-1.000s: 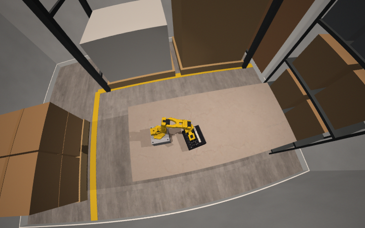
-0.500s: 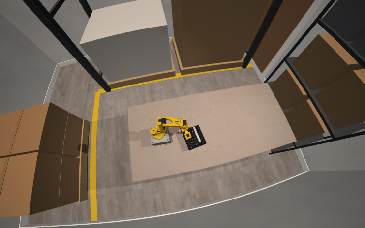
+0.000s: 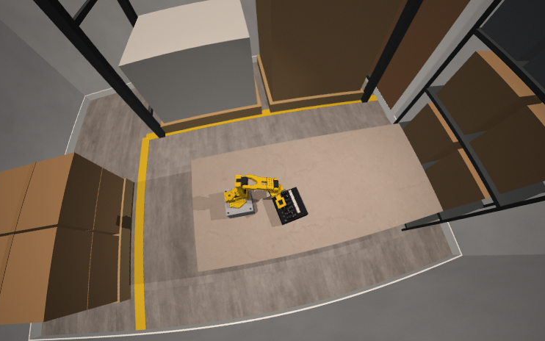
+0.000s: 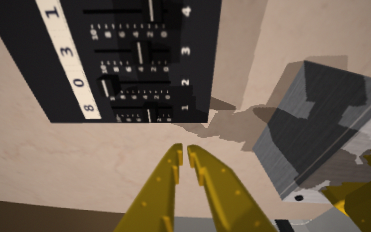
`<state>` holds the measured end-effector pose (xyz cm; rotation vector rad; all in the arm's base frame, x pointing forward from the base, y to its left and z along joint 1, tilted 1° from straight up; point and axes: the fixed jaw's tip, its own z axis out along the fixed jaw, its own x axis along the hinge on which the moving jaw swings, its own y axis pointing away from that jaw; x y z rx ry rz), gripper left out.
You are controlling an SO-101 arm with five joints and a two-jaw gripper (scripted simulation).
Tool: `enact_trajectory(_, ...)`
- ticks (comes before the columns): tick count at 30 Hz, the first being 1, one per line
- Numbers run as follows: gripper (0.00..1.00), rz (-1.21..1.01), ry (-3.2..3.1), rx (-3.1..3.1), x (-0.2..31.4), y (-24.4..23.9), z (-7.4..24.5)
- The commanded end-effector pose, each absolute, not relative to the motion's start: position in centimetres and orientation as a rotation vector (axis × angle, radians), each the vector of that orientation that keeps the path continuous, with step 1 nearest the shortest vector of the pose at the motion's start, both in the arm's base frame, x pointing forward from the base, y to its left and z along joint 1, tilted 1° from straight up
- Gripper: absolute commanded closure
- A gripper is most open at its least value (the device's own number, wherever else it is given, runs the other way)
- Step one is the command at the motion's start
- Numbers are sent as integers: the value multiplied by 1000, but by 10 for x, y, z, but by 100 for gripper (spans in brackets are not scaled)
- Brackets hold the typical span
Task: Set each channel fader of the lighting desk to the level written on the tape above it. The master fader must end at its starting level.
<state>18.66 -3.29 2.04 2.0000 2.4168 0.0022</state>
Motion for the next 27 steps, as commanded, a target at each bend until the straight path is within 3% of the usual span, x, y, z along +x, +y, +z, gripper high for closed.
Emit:
enact_trajectory(1,100,12,2408,1996,187,-31,21)
enact_trajectory(27,100,12,2409,1995,190,-32,18)
